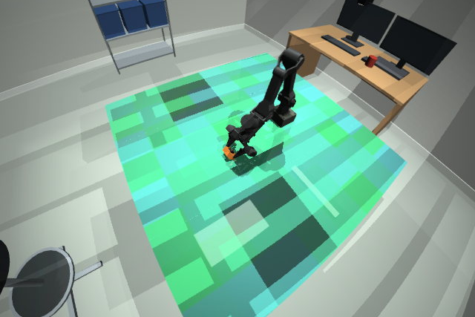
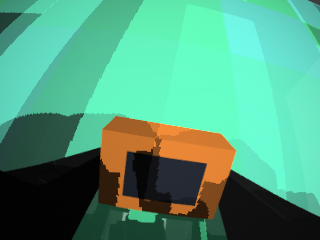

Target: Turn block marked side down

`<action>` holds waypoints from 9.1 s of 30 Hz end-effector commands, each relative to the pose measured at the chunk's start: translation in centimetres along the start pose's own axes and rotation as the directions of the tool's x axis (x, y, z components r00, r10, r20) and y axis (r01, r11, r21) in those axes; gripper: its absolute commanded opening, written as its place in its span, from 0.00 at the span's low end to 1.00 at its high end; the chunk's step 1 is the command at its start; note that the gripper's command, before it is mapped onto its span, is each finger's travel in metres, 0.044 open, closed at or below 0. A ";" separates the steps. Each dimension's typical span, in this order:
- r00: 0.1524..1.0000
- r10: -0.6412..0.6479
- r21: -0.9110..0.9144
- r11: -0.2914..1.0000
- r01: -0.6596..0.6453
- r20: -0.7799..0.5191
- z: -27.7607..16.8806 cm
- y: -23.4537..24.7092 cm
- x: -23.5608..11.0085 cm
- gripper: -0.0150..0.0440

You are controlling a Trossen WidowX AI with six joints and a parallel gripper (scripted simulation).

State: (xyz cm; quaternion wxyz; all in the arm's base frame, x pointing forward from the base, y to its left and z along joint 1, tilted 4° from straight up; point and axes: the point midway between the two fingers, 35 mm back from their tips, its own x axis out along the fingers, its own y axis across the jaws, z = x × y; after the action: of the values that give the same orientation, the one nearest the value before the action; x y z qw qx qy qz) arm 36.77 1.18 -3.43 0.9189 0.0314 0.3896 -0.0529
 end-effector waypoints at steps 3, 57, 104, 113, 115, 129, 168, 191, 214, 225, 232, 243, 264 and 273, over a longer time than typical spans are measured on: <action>0.998 -0.004 -0.009 1.000 0.005 0.060 -1.2 -0.1 0.6 0.25; 0.930 -0.005 0.004 1.000 0.004 0.368 -2.1 -0.5 -1.6 0.79; 0.991 -0.002 -0.004 1.000 0.003 0.137 0.0 0.0 -1.3 1.00; 0.999 0.005 0.011 1.000 -0.004 -0.051 2.5 -0.2 -6.1 1.00; 0.996 0.002 0.010 1.000 -0.001 -0.094 2.2 -0.3 -6.9 1.00; 0.990 -0.004 0.007 1.000 0.005 -0.142 1.5 -0.5 -7.5 1.00; 0.697 0.000 0.004 1.000 0.005 -0.717 4.6 -0.4 -4.4 1.00; 0.697 0.000 0.004 1.000 0.005 -0.717 1.9 -0.4 -1.8 1.00; 0.697 0.000 0.004 1.000 0.005 -0.717 1.2 -0.4 -1.1 0.63; 0.697 0.000 0.004 1.000 0.005 -0.717 1.2 -0.4 -1.1 0.51; 0.697 0.000 0.004 1.000 0.005 -0.717 3.2 -0.4 -3.1 0.25; 0.755 -0.004 0.000 1.000 0.005 -0.656 3.1 -0.4 -2.6 0.25; 0.921 -0.007 -0.004 1.000 0.006 -0.389 2.2 -0.3 -1.9 0.25; 0.965 -0.005 0.002 1.000 0.006 -0.263 1.9 -0.4 -2.3 0.25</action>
State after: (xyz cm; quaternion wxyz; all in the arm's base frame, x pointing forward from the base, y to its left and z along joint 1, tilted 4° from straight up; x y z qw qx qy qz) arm 36.83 0.84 -0.44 0.8481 0.0377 0.5263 -0.0481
